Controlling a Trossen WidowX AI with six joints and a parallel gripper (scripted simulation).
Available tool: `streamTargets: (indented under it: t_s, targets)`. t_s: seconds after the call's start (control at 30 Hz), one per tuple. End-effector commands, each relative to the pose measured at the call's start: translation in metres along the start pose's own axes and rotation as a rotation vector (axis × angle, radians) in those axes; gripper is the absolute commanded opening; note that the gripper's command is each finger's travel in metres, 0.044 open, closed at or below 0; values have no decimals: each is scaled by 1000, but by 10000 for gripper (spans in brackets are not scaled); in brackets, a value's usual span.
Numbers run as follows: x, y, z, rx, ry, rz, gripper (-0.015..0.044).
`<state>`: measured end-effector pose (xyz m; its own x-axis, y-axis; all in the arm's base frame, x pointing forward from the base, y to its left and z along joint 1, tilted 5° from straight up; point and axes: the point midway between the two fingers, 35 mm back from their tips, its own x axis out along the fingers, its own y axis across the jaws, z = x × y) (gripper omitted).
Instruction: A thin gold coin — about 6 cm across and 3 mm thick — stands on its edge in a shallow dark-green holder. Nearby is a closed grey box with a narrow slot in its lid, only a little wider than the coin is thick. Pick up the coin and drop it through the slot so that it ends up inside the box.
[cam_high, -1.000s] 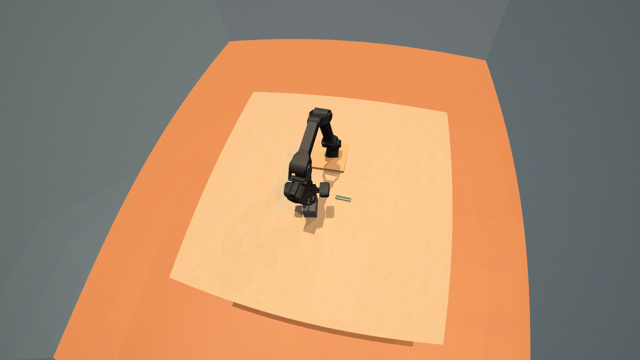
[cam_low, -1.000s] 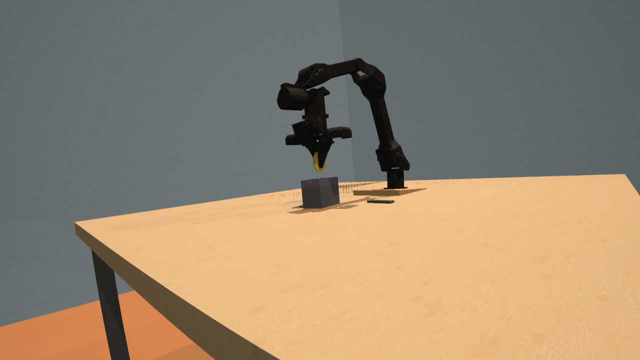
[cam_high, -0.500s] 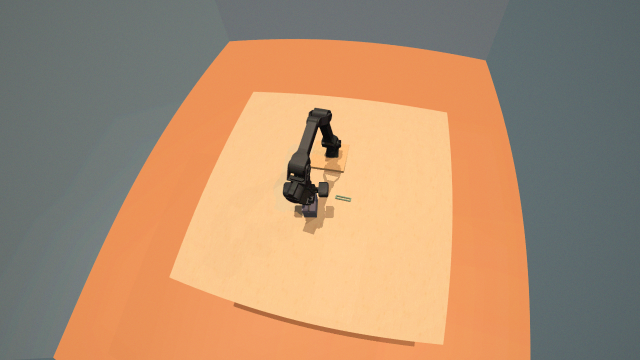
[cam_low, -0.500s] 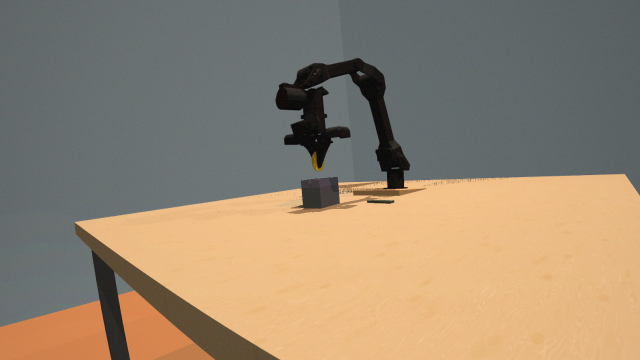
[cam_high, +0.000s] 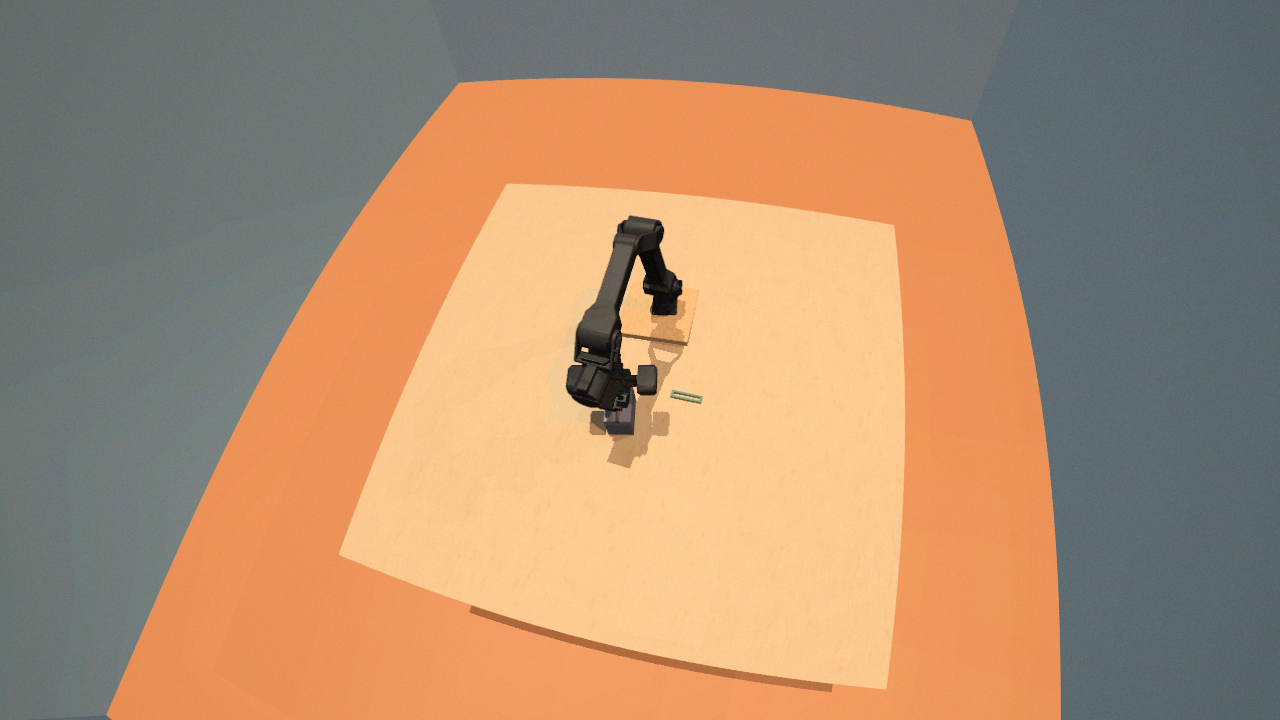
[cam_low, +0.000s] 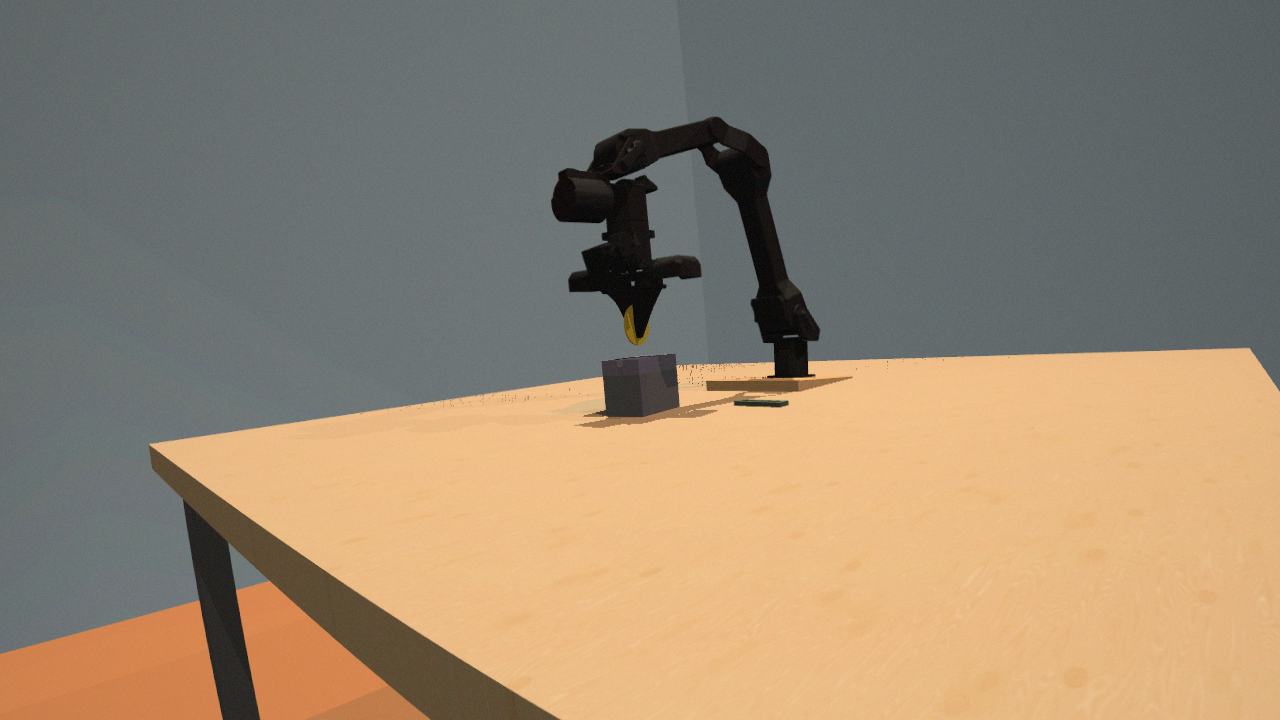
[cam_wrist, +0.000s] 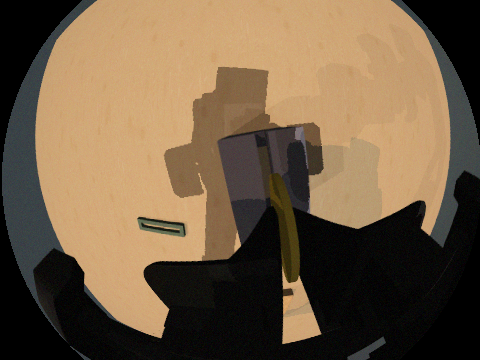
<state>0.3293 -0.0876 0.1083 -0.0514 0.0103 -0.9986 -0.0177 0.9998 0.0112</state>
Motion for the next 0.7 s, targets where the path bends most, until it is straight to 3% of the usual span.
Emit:
streamTargets:
  t_s: [0.0, 0.67]
  targets:
    - [3, -1, 0, 1, 0, 0, 0]
    - [15, 0, 0, -7, 0, 0, 0]
